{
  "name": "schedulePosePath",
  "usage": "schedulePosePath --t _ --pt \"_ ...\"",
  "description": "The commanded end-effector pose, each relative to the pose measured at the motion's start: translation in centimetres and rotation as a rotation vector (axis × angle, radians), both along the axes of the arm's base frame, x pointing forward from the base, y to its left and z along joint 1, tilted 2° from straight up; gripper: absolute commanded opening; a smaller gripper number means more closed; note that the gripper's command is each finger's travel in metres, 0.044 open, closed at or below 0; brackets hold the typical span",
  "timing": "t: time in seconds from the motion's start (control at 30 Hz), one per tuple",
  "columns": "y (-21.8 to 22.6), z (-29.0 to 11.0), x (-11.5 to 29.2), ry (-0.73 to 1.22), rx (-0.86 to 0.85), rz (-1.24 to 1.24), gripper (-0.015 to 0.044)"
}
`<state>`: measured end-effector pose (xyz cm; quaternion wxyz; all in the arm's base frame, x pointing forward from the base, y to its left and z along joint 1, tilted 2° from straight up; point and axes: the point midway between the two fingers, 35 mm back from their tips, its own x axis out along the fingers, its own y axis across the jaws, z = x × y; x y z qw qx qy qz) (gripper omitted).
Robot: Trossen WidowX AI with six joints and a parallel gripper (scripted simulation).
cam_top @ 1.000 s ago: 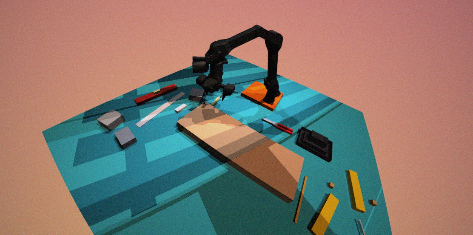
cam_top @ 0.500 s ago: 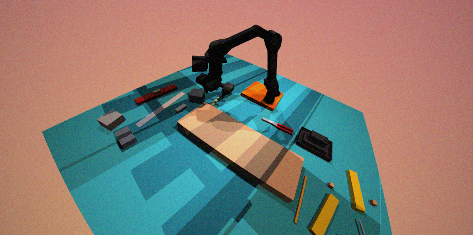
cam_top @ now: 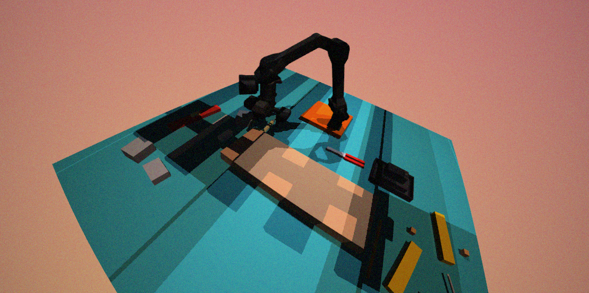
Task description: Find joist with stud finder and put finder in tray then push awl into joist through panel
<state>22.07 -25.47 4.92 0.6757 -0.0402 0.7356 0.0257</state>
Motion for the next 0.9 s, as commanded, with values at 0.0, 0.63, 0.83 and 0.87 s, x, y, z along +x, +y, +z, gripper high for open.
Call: schedulePosePath --t 0.0,0.63,0.83,0.87 --pt "0.0 -0.7 0.0 0.002 -0.002 -0.004 0.0440" --pt "0.0 -3.2 -0.1 0.002 -0.002 -0.004 0.0387" --pt "0.0 -3.2 -0.1 0.002 -0.002 -0.004 0.0230" --pt "0.0 -3.2 -0.1 0.002 -0.002 -0.004 0.0204"
